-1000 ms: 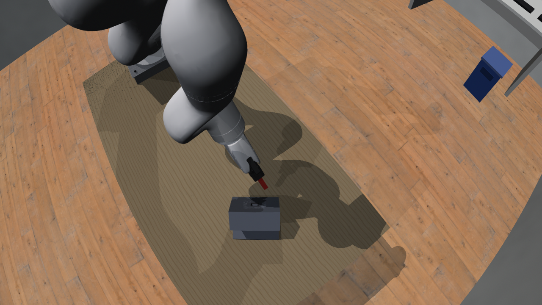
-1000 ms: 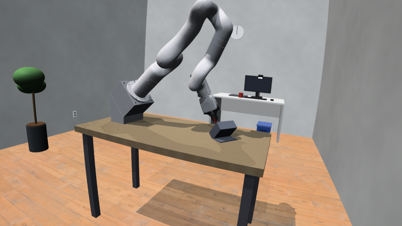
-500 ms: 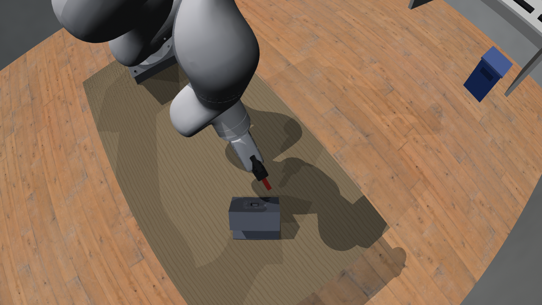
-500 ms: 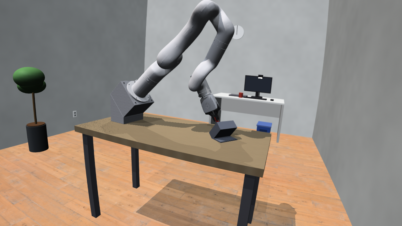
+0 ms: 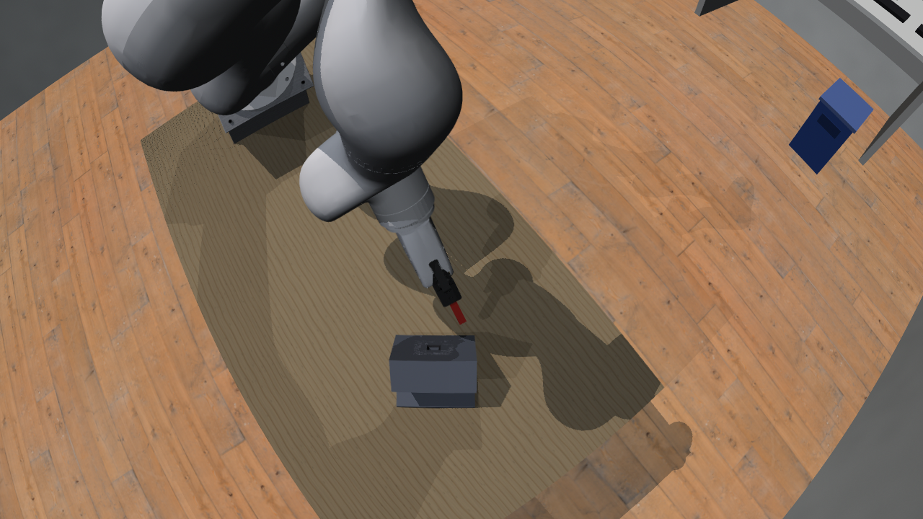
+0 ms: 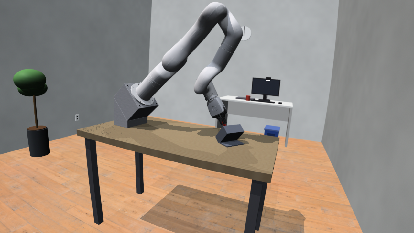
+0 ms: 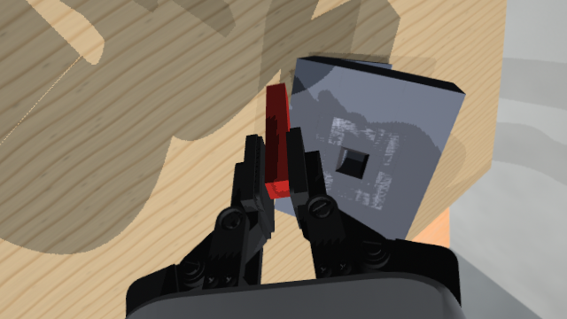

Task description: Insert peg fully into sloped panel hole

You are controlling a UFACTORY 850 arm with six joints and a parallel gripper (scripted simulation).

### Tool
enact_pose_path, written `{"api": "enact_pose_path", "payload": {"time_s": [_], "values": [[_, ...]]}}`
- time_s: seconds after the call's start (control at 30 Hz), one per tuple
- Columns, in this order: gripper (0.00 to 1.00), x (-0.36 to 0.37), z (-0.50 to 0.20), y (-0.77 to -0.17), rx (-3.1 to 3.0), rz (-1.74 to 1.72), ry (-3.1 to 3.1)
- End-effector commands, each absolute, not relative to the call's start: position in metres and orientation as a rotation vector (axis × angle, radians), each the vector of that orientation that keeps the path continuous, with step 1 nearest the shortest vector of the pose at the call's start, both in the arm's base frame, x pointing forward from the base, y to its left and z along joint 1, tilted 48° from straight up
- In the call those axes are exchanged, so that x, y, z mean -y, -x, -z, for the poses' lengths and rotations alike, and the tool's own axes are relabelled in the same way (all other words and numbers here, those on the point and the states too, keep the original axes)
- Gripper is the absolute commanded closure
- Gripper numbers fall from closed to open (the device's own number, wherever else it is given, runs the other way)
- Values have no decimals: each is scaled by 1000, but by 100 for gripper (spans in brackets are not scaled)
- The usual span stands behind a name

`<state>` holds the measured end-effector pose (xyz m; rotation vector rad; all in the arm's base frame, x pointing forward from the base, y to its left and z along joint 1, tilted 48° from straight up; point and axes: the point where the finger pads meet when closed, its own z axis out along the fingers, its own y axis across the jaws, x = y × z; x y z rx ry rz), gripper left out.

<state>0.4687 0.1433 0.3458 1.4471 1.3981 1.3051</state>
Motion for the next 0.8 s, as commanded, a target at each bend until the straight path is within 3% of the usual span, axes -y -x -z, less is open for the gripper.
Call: {"api": "enact_pose_path", "payload": {"time_s": [0.0, 0.77], "values": [[100, -145, -346, -469, -1378, -1311, -1457], [100, -152, -346, -465, -1227, -1341, -1524]]}}
